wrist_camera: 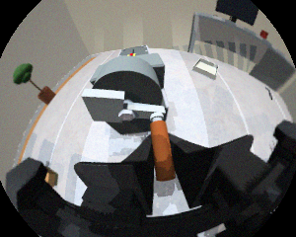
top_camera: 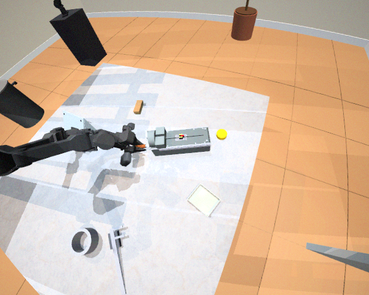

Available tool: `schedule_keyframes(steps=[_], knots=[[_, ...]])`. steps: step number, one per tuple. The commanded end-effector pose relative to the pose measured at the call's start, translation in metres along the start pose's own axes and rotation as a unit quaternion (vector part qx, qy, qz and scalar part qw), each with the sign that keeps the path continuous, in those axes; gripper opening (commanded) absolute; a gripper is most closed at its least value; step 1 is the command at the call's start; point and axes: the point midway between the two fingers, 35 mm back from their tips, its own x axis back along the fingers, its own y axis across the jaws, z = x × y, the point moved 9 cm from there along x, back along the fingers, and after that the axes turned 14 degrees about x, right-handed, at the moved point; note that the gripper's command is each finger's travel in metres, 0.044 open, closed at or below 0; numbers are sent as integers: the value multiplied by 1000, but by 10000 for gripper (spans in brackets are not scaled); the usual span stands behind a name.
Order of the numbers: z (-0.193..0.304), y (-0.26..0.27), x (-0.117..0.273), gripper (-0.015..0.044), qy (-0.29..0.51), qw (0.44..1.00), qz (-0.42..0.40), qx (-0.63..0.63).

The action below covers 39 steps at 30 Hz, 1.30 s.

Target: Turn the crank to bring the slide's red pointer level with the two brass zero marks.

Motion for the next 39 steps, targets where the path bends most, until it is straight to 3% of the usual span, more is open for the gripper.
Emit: schedule_keyframes(steps=[1, 39], knots=[[-5, -4, 7, 0, -3, 1000, 6, -2], [-29, 7, 28, 0, -4, 1000, 5, -2]])
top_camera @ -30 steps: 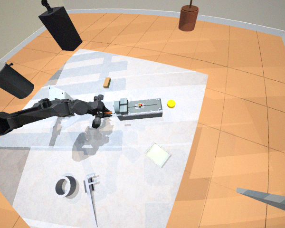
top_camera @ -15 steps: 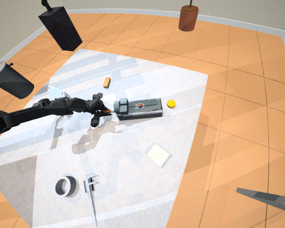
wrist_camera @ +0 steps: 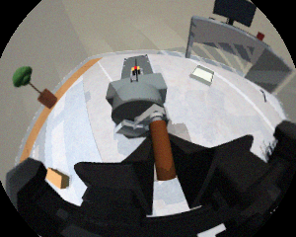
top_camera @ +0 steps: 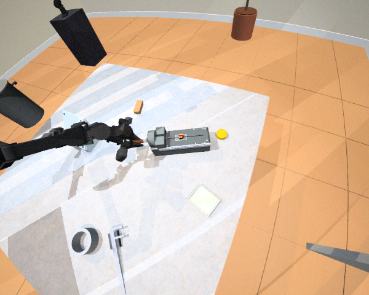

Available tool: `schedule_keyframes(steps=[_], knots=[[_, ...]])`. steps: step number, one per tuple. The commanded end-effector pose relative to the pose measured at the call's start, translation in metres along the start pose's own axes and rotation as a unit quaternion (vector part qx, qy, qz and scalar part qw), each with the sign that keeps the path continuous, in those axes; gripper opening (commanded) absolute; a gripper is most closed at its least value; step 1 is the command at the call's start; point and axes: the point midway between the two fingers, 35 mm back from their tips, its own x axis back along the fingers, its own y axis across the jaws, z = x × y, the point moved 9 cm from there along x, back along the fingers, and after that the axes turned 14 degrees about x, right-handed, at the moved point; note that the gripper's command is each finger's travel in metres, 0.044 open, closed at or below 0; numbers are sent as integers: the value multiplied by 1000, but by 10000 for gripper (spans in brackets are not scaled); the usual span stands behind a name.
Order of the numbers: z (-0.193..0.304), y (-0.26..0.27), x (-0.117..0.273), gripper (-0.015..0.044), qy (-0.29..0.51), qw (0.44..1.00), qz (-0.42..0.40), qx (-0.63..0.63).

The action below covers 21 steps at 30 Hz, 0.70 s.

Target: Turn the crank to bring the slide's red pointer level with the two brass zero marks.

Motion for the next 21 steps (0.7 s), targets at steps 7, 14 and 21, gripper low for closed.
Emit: schedule_keyframes(steps=[7, 14, 21], knots=[[-8, 10, 7, 0, -5, 1000, -2, 4], [-10, 14, 8, 0, -5, 1000, -2, 4], [-11, 18, 8, 0, -5, 1000, -2, 4]])
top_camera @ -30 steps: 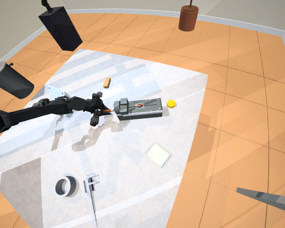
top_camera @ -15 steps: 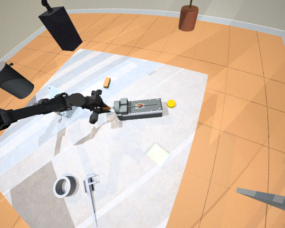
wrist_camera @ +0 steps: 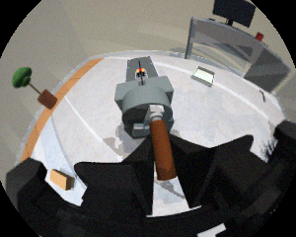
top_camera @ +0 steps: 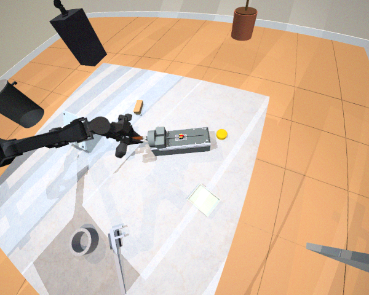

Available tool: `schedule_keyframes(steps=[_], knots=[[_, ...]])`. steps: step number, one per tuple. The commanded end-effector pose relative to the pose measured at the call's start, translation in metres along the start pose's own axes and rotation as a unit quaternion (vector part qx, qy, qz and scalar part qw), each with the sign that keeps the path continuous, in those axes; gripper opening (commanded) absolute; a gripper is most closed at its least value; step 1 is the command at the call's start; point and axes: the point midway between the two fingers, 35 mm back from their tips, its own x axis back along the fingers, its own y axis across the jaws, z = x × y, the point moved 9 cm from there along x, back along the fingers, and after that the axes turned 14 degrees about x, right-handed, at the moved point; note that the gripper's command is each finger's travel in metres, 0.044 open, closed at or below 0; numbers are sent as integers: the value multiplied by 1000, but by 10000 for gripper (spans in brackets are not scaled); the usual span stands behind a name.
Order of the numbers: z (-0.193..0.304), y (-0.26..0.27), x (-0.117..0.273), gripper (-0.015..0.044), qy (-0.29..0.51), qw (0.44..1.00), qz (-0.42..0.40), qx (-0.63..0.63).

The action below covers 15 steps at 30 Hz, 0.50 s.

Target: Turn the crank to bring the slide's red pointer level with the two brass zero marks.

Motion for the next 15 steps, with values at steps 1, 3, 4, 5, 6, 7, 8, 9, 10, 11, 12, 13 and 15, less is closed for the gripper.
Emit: schedule_keyframes(steps=[1, 3, 4, 5, 6, 7, 8, 9, 10, 11, 12, 13, 15], knots=[[-3, 8, 2, 0, -5, 1000, -5, 7], [-3, 8, 2, 0, -5, 1000, -5, 7], [-3, 9, 2, 0, -5, 1000, -5, 7], [-3, 9, 2, 0, -5, 1000, -5, 7], [-4, 9, 2, 0, -5, 1000, -5, 7], [-4, 10, 2, 0, -5, 1000, -5, 7], [-4, 10, 2, 0, -5, 1000, -5, 7], [-4, 10, 2, 0, -5, 1000, -5, 6], [-4, 11, 2, 0, -5, 1000, -5, 6], [-4, 11, 2, 0, -5, 1000, -5, 6], [-4, 11, 2, 0, -5, 1000, -5, 6], [-4, 11, 2, 0, -5, 1000, -5, 6], [-4, 12, 2, 0, -5, 1000, -5, 6]])
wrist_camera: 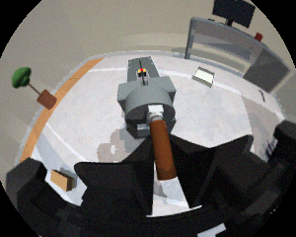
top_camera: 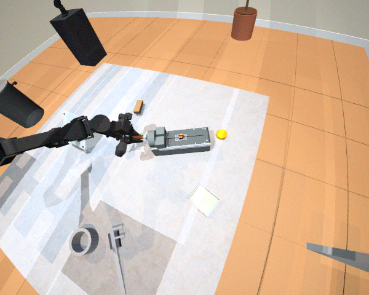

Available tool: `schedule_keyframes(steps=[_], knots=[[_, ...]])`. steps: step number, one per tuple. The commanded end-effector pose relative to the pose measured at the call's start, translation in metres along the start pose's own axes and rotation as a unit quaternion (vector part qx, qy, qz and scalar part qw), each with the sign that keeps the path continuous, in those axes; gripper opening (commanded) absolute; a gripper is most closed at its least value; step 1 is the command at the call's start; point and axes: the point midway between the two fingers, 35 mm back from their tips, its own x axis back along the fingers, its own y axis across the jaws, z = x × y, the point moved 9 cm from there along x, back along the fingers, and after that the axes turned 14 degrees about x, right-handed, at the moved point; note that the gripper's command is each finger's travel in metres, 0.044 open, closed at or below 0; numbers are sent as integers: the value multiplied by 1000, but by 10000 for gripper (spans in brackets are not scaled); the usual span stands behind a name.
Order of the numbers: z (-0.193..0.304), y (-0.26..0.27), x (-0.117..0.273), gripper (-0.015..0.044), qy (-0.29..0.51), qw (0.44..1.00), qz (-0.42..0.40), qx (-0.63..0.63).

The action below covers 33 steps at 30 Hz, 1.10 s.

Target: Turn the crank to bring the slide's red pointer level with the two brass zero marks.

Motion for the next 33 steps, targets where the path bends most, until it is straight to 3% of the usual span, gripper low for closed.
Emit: schedule_keyframes(steps=[1, 33], knots=[[-2, 7, 1, 0, -6, 1000, -8, 7], [-2, 14, 0, 0, -6, 1000, -8, 7]])
